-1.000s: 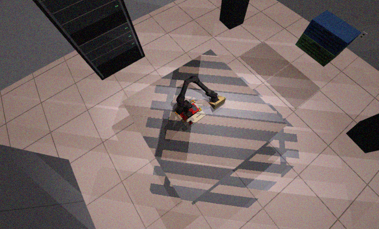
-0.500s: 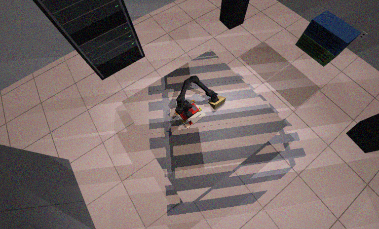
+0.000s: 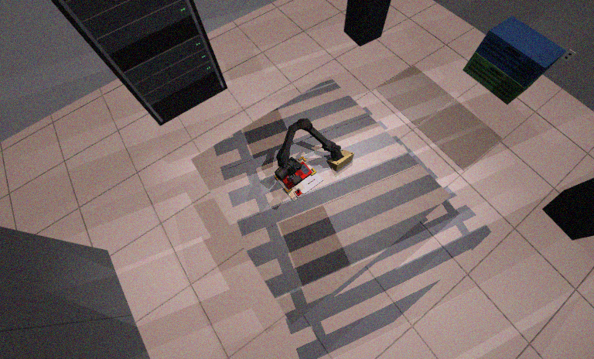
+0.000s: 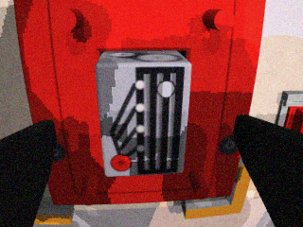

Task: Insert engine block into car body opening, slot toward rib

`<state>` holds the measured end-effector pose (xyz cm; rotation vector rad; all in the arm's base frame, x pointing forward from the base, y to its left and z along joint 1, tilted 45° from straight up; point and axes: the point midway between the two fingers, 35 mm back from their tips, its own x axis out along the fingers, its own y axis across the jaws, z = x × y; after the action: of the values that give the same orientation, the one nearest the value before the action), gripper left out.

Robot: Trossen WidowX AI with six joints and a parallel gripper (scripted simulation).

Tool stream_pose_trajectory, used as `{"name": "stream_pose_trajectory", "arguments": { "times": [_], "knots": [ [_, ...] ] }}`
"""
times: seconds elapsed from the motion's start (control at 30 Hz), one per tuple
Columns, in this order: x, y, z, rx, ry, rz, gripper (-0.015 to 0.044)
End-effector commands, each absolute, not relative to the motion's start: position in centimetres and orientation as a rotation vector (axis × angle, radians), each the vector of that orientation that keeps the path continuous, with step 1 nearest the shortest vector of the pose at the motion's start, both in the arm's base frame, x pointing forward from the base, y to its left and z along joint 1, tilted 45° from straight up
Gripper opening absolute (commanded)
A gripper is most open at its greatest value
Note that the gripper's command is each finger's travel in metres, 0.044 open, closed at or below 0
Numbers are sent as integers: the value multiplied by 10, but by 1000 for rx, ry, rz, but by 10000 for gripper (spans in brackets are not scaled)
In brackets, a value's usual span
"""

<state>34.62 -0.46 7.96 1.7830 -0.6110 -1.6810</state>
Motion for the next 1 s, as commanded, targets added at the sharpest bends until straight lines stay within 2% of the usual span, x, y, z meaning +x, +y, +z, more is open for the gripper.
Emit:
{"name": "stream_pose_trajectory", "arguments": {
  "times": [0.0,0.53,0.97],
  "knots": [
    [346,-4,80,1784,-610,-1682,440],
    [344,4,90,1781,-610,-1680,440],
    [344,4,90,1781,-610,-1680,99]
  ]
}}
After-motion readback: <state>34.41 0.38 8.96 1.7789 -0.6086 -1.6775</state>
